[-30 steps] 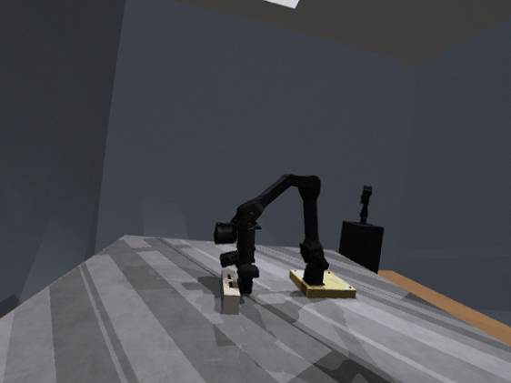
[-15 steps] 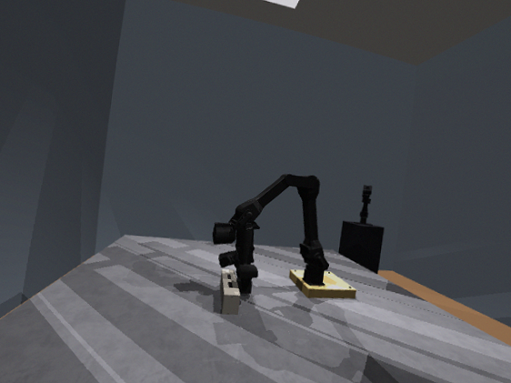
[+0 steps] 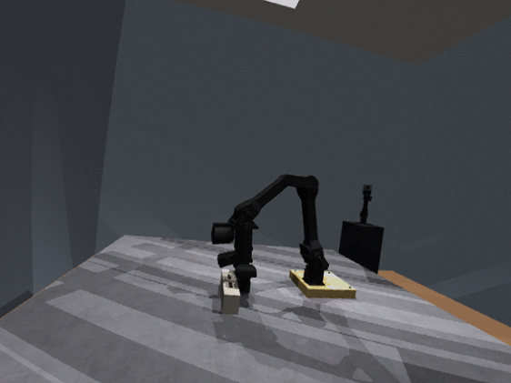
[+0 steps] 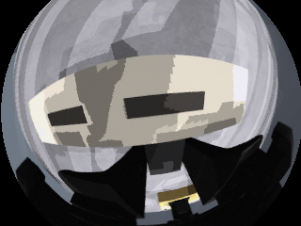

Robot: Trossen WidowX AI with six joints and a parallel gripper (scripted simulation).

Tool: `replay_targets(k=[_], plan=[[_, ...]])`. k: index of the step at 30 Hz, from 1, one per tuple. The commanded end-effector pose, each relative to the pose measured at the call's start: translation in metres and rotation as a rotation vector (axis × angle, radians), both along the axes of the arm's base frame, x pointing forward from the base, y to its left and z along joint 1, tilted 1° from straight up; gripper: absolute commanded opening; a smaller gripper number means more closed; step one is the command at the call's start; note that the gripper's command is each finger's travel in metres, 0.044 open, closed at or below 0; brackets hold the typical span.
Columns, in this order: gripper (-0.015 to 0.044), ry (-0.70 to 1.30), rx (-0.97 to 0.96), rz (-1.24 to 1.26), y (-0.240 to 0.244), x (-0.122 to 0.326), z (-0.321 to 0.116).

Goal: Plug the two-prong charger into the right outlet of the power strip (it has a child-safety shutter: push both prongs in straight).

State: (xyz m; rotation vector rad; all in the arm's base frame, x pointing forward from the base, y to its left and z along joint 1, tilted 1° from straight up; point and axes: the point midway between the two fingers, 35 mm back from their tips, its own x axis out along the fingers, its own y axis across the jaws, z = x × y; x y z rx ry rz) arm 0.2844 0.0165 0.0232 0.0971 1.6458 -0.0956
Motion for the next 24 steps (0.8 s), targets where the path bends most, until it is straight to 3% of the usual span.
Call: replay_targets(k=[1,24], plan=[[0.0000,-0.029,-0.006,-0.003,-0.0021,0.0099,-0.0002],[0.0000,-0.028,-0.006,-0.003,-0.0018,0.0071,-0.0011]])
